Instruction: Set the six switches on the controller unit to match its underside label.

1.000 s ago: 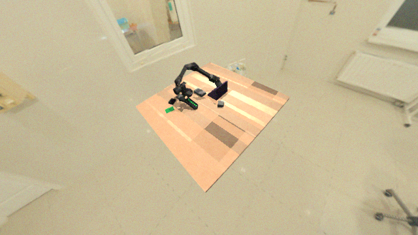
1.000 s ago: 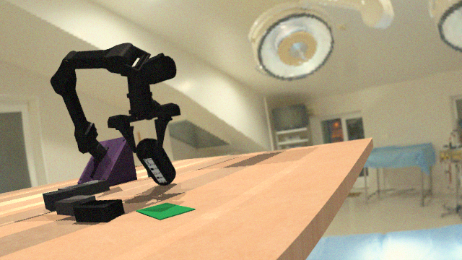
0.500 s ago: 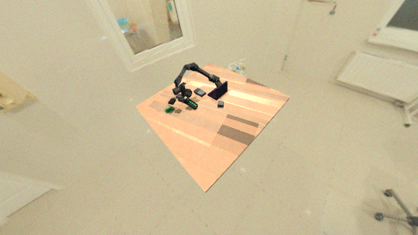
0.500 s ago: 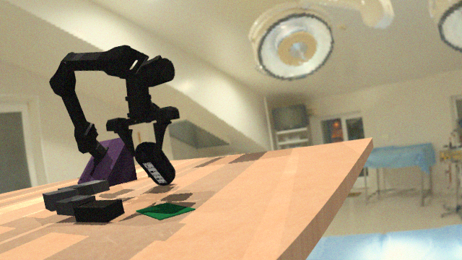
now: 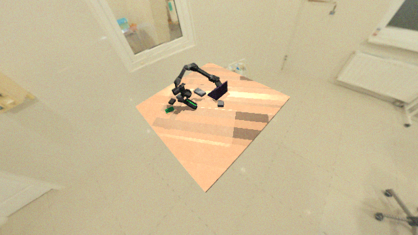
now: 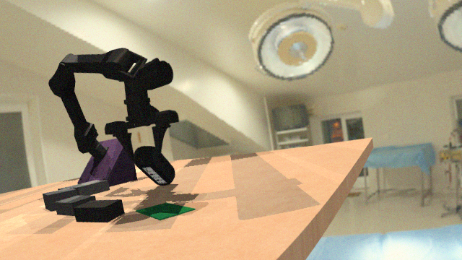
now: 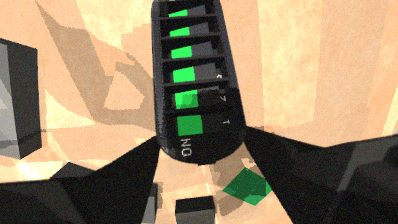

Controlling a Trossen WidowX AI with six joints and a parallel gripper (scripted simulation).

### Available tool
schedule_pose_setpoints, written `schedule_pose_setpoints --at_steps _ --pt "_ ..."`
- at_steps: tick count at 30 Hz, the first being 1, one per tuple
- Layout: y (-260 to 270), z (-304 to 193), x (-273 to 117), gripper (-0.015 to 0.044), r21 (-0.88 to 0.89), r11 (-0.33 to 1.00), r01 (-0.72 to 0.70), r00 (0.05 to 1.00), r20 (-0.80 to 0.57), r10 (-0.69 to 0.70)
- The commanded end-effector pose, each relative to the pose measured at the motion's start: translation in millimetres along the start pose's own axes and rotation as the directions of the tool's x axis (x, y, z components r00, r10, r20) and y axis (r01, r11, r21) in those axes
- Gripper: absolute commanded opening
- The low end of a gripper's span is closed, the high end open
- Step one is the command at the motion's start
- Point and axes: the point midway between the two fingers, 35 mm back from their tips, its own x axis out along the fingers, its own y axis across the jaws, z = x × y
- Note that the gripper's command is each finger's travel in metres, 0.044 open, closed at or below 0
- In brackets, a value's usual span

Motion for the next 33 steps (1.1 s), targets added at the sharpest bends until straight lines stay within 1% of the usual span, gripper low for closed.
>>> schedule_pose_setpoints --at_steps 1,33 --pt "0 2 5 0.0338 -0.017 1.0 -0.008 1.0 0.012 0.008" --pt "0 -11 26 0.0338 -0.017 1.0 -0.008 1.0 0.01 0.008"
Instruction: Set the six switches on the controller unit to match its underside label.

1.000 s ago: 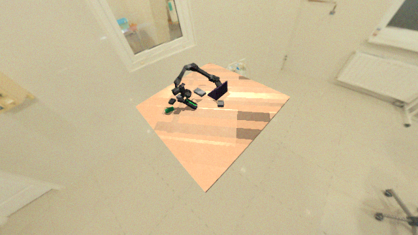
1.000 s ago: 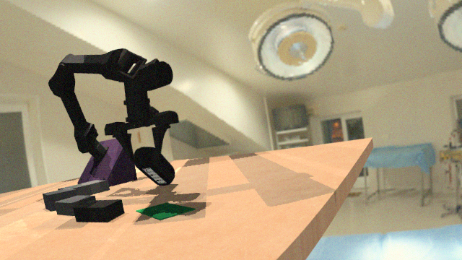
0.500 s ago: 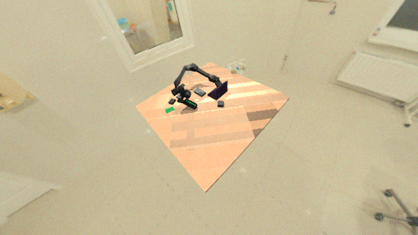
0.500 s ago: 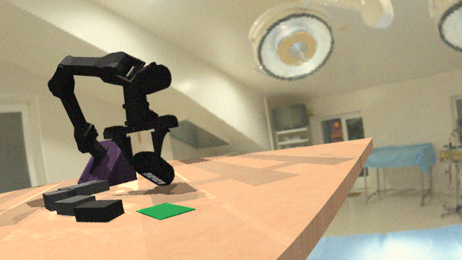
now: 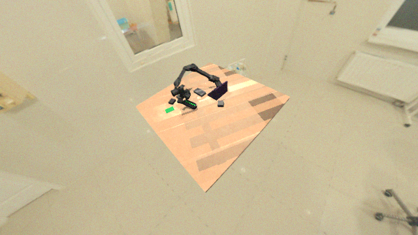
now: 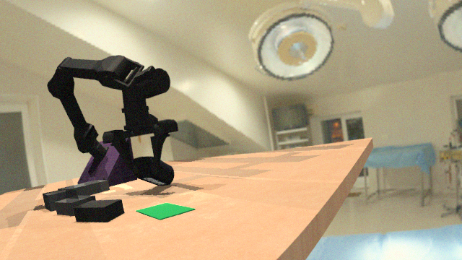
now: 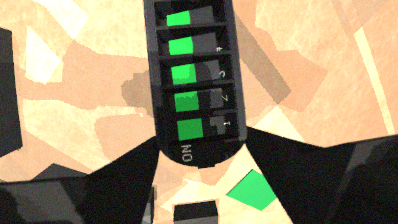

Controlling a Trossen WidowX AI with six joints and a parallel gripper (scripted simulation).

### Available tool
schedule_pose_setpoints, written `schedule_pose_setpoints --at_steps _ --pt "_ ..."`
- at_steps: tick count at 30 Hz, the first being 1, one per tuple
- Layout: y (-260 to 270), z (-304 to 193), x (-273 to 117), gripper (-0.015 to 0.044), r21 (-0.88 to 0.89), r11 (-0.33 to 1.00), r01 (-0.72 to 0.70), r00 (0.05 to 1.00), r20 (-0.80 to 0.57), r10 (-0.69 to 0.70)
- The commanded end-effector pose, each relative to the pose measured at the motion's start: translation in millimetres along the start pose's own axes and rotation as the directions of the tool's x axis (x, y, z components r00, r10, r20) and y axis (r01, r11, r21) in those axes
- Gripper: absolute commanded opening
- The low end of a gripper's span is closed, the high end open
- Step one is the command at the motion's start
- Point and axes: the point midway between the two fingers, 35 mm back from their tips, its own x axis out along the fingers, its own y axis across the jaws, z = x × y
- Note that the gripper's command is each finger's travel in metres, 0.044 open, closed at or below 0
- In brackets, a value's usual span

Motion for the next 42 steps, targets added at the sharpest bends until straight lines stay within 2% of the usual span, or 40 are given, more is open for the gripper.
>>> schedule_pose_setpoints --at_steps 1,42 --pt "-1 6 6 0.0338 -0.022 1.0 -0.007 1.0 0.012 0.008" --pt "-1 -5 35 0.0338 -0.022 1.0 -0.008 1.0 0.01 0.008"
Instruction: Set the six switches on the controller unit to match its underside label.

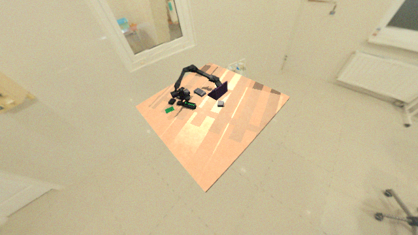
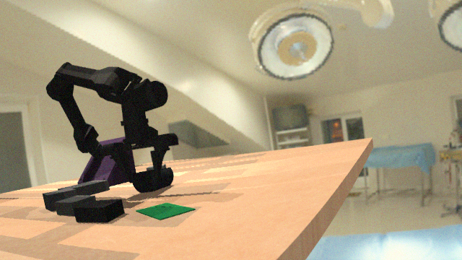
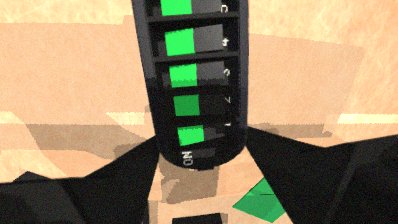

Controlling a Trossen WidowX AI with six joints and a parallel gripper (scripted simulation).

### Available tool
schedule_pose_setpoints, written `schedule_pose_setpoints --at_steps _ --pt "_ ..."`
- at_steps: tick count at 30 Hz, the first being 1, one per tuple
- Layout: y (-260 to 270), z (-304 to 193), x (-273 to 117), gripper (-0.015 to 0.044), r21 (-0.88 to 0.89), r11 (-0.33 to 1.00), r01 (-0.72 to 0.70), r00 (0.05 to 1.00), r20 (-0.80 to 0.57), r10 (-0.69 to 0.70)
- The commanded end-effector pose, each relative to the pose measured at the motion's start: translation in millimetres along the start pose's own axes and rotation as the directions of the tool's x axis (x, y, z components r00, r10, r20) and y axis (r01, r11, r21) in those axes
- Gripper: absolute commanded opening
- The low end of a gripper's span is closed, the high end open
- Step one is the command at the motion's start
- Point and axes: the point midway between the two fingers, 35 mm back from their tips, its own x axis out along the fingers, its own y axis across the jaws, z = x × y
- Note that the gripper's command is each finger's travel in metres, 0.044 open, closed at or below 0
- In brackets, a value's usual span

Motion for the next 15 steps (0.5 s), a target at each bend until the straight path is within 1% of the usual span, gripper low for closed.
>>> schedule_pose_setpoints --at_steps 1,15 --pt "-1.7 8.0 5.2 0.0338 -0.026 1.0 -0.003 1.0 0.016 0.004" --pt "-0.8 3.1 6.0 0.0338 -0.012 1.0 -0.002 1.0 0.007 0.002"
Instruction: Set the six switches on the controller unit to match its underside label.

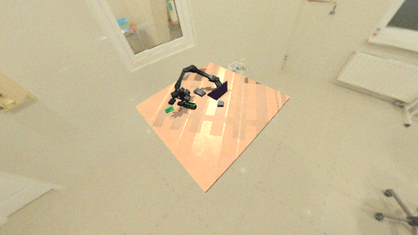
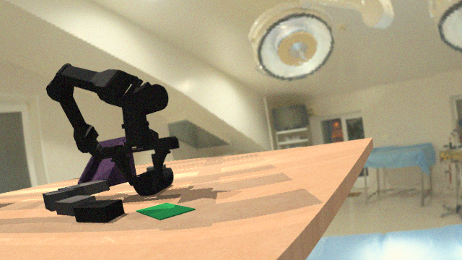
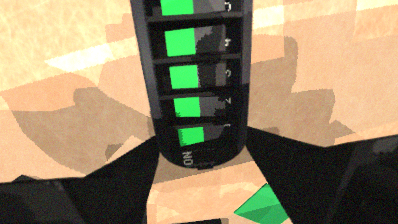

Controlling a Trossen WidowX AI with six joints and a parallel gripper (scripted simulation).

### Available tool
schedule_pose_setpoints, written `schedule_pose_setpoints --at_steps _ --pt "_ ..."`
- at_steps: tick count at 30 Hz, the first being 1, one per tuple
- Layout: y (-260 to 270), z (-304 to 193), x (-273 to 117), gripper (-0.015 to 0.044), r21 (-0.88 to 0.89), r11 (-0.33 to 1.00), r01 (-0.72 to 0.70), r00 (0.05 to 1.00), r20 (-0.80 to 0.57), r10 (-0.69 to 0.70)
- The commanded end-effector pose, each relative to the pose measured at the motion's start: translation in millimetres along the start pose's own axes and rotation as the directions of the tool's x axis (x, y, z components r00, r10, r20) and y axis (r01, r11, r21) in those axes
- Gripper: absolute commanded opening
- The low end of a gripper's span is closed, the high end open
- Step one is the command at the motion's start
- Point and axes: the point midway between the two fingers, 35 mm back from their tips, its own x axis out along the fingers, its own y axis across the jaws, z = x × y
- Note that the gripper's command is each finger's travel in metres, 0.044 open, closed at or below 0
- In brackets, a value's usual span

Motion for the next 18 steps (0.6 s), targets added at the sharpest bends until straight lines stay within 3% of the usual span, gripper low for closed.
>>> schedule_pose_setpoints --at_steps 1,3,7,18 --pt "-1 1 -1 0.0338 -0.002 1.0 0.002 1.0 0.002 -0.002" --pt "0 0 -1 0.0338 0.003 1.0 0.003 1.0 -0.001 -0.003" --pt "0 0 0 0.044 0.001 1.0 0.0 1.0 0.0 0.0" --pt "-1 17 -11 0.044 0.009 1.0 0.002 1.0 0.005 -0.002"
